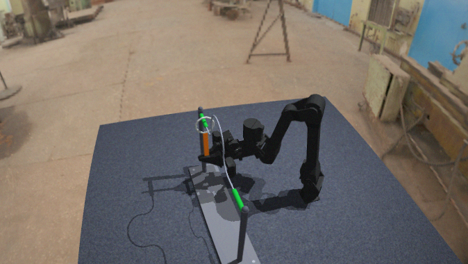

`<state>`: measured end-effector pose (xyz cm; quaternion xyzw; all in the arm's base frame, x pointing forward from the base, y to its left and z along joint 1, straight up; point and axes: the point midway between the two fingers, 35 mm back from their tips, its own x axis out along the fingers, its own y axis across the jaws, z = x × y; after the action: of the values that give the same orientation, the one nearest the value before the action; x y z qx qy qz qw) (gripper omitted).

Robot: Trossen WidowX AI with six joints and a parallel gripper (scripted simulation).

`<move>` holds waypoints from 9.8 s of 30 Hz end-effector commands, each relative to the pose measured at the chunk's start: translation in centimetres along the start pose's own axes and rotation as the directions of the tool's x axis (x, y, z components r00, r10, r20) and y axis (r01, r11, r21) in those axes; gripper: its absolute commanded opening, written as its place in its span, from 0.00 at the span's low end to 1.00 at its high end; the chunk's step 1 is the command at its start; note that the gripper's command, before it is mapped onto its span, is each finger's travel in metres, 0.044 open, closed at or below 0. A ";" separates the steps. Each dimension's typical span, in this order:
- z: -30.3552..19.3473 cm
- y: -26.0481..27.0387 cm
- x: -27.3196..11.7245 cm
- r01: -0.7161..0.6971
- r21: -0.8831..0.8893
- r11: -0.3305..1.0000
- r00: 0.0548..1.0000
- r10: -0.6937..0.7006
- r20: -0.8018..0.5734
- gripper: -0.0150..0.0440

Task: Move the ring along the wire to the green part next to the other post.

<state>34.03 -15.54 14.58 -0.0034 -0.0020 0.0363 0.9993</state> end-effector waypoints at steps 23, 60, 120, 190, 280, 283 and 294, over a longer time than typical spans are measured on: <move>0.6 -0.1 0.1 0.004 -0.012 1.000 1.000 -0.004 0.013 0.00; 0.6 2.6 0.1 0.002 0.001 1.000 1.000 -0.002 0.009 0.00; 5.2 15.4 -1.9 -0.009 0.667 0.745 0.988 0.108 -0.107 0.00; 9.8 18.1 -4.7 0.013 0.863 0.504 0.928 0.317 -0.199 0.00; 17.2 19.3 -6.3 0.065 0.989 0.132 0.866 0.484 -0.122 0.00; 17.3 19.3 -6.3 0.067 0.989 0.129 0.866 0.485 -0.122 0.00; 17.7 19.2 -6.3 0.076 0.988 0.135 0.866 0.483 -0.133 0.00</move>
<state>26.23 3.29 31.54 0.6360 0.2421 0.1650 0.7139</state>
